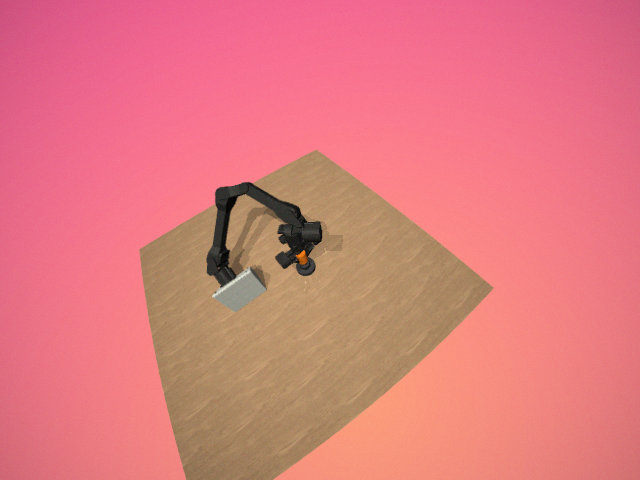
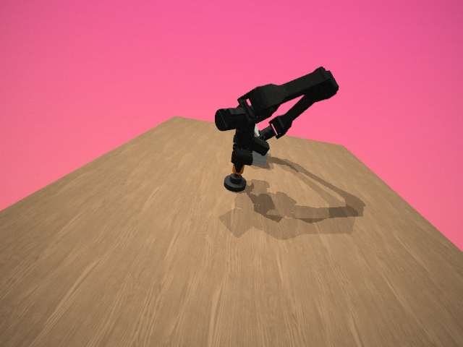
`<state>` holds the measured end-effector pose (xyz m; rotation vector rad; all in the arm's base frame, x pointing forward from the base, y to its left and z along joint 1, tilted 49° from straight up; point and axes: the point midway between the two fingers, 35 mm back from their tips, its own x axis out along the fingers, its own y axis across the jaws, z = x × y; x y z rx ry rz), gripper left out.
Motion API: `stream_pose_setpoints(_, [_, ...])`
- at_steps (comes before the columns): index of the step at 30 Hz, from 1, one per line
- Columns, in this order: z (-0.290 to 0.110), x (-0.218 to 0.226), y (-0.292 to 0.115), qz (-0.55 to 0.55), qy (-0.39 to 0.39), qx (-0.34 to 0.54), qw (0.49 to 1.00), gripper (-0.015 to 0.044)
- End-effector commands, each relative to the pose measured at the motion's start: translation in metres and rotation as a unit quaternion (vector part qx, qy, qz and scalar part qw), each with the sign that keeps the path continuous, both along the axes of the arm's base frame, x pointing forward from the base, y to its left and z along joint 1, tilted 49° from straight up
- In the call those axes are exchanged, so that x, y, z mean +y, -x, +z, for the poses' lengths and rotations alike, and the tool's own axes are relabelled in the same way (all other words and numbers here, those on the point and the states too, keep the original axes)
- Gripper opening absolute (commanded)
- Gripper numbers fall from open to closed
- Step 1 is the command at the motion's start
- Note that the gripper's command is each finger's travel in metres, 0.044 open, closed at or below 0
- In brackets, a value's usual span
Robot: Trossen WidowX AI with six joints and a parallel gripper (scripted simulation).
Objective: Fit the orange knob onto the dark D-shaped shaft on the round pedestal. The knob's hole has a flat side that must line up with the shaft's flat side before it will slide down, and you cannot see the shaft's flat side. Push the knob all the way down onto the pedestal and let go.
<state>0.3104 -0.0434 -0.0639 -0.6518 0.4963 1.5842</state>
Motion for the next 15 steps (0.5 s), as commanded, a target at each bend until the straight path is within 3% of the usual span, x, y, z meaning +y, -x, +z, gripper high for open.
stream_pose_setpoints(1, [-0.0008,-0.0004,-0.0021,0.003,0.000,-0.007,1.000,0.0000])
stream_pose_setpoints(15, [-0.0016,0.0001,0.0014,0.003,0.000,-0.007,1.000,0.0000])
